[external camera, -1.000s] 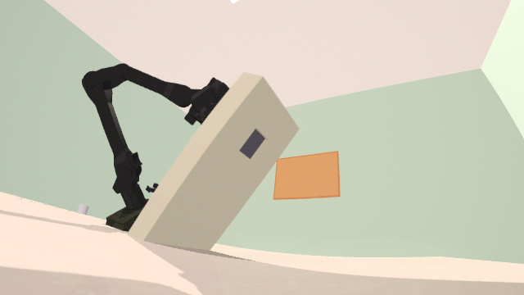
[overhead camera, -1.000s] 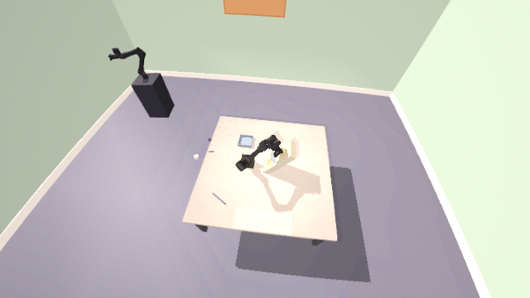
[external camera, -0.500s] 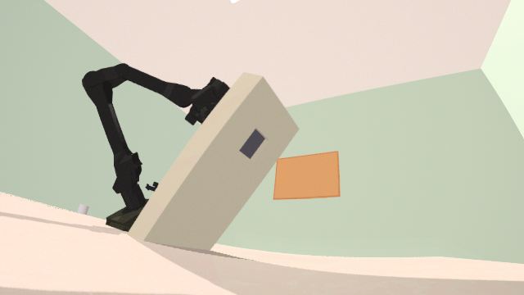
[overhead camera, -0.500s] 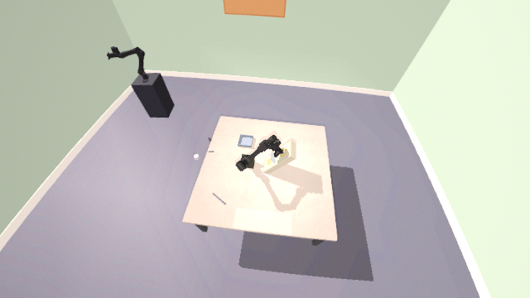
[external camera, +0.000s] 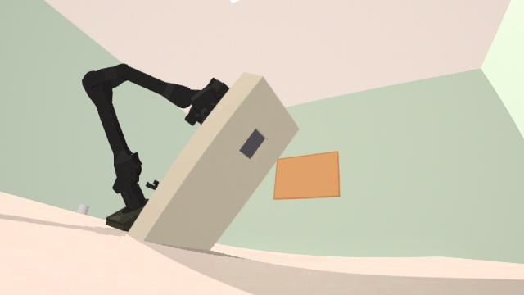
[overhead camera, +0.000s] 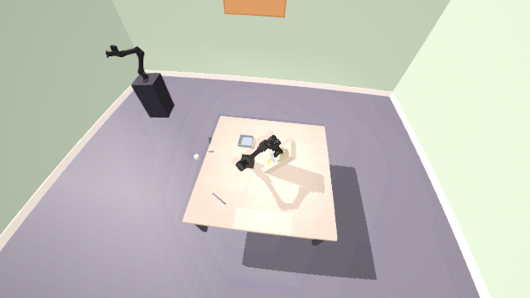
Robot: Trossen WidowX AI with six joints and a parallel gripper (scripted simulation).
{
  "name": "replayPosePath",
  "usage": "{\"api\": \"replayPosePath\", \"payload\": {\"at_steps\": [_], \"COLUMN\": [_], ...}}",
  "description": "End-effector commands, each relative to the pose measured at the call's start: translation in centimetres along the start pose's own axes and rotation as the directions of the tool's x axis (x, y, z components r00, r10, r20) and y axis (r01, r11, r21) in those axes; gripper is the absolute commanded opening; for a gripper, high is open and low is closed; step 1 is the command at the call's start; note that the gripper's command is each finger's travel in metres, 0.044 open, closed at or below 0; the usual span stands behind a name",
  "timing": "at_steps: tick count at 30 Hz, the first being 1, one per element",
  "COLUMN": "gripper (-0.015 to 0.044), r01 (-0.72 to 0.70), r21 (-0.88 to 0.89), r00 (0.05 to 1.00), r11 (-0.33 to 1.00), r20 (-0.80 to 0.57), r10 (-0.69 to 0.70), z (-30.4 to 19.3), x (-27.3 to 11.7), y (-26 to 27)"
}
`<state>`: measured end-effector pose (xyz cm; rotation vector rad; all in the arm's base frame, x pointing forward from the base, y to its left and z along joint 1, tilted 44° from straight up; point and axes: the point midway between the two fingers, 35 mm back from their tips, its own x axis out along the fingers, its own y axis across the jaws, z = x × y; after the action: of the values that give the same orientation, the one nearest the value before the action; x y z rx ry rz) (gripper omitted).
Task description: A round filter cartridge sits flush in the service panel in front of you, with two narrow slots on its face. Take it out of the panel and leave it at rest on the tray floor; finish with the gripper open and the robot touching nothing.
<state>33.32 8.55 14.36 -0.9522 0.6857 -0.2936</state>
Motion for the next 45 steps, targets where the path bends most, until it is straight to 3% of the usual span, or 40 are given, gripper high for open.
{"api": "replayPosePath", "payload": {"at_steps": [1, 45], "gripper": [0.0090, 0.0090], "r01": [-0.005, -0.005], "r21": [-0.007, -0.006], "r00": [1.000, 1.000], "r11": [1.000, 1.000], "r20": [-0.001, 0.000], "r10": [0.005, 0.005], "z": [-0.12, 0.02], "x": [0.02, 0.38], "y": [0.11, 0.02]}}
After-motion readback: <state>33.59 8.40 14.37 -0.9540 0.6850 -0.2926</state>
